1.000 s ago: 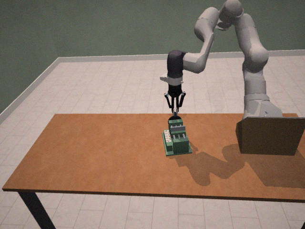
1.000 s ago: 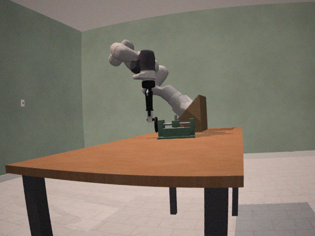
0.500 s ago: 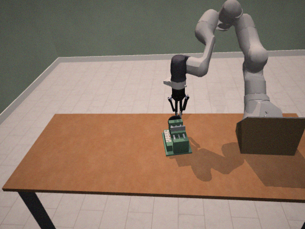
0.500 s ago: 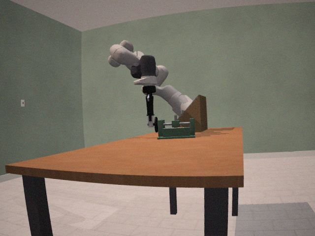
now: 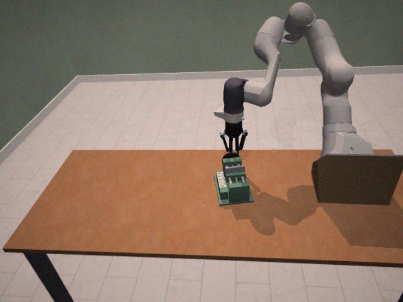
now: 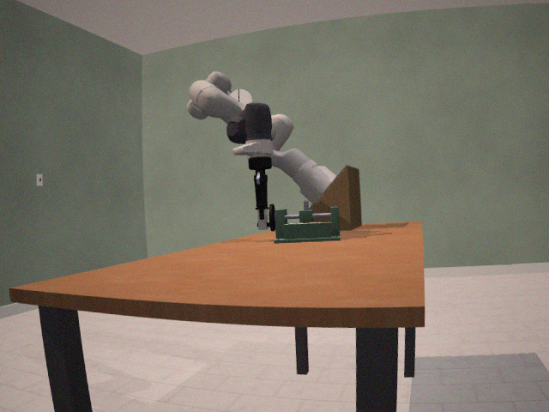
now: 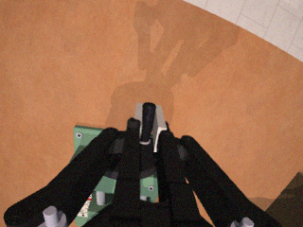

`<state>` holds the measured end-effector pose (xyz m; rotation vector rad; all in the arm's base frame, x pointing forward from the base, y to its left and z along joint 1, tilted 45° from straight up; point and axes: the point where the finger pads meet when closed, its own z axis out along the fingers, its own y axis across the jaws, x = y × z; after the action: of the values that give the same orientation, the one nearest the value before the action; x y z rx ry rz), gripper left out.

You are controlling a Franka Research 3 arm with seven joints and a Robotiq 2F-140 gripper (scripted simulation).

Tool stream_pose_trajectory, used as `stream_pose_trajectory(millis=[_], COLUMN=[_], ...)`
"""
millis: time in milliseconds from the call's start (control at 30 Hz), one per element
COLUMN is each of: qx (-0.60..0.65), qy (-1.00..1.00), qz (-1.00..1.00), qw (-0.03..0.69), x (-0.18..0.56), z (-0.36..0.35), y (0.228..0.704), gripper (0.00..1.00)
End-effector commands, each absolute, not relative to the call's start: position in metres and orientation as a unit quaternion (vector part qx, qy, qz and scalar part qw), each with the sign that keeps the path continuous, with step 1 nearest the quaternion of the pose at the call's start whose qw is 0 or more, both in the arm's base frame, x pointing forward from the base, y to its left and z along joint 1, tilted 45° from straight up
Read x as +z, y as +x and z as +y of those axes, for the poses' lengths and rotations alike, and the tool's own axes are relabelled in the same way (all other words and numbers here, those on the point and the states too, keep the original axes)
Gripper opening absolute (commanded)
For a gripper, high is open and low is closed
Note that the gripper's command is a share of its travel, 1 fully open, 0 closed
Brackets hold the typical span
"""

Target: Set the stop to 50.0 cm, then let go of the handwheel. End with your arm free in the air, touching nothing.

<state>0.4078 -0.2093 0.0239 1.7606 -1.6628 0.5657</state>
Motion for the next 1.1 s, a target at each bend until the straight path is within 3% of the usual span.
stream_pose_trajectory(millis=[0,1067], qx=[0.217,0.217], qy=[0.668,0.668], qz=[-0.636,-0.636], qw=[0.319,0.319], x=[0.019,0.033], z=[-0.213,-0.194], y=[0.413,0.461], gripper=[0.04,0.04])
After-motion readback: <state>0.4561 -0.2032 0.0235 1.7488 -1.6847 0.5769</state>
